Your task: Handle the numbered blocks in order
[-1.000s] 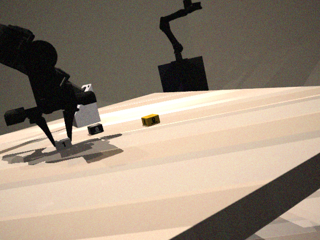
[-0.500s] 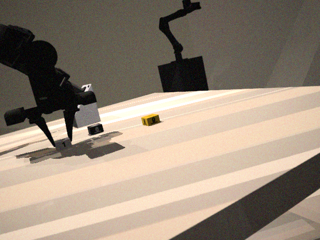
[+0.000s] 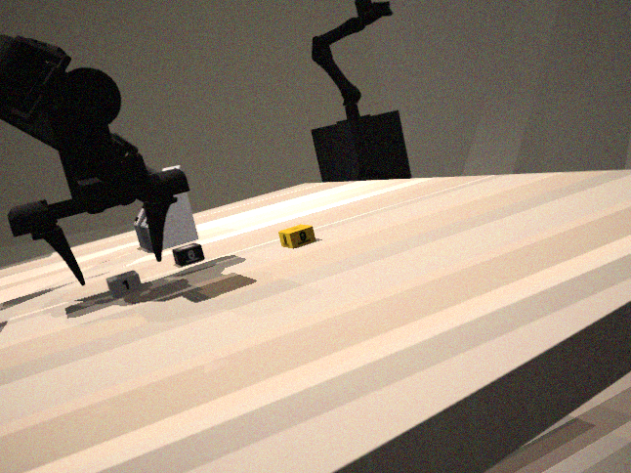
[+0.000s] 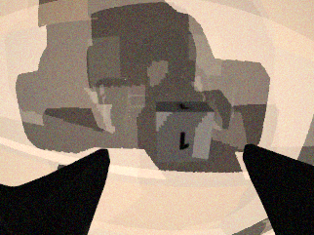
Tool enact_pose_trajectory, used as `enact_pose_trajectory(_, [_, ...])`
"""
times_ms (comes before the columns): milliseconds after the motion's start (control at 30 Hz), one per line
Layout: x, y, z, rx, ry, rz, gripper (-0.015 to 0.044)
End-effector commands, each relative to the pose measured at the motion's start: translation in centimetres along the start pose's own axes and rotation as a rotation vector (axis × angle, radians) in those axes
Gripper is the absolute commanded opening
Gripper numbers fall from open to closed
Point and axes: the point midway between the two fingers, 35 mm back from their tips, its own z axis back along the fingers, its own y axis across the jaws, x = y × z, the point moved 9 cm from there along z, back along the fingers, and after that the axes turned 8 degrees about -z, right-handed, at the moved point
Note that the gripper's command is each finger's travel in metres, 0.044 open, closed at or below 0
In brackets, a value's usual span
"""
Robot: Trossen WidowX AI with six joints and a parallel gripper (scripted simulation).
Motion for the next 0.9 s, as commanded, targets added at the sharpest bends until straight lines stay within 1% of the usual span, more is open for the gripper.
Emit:
enact_pose_trajectory(0, [0.2, -0.1, 2.4, 0.000, -0.022, -0.012, 0.0400])
enact_pose_trajectory(100, [0.2, -0.1, 2.4, 0.000, -0.022, -0.012, 0.0400])
enact_pose_trajectory(167, [0.4, -0.1, 3.4, 0.003, -0.022, -0.012, 0.0348])
enact_pose_trajectory(300, [0.2, -0.1, 9.4, 0.004, -0.020, -0.011, 0.0242])
enact_pose_trajectory(333, [0.1, -0.1, 10.2, 0.003, -0.020, -0.011, 0.0216])
enact_pose_trajectory(433, [0.1, -0.1, 10.4, 0.002, -0.020, -0.011, 0.0138])
enact_pose_trajectory(467, [0.1, -0.1, 10.4, 0.002, -0.020, -0.011, 0.0120])
enact_pose_trajectory(767, [0.1, -0.1, 10.4, 0.002, -0.020, -0.011, 0.0120])
enact_pose_trajectory(867, [-1.4, 2.2, 10.5, 0.011, -0.020, -0.009, 0.0120])
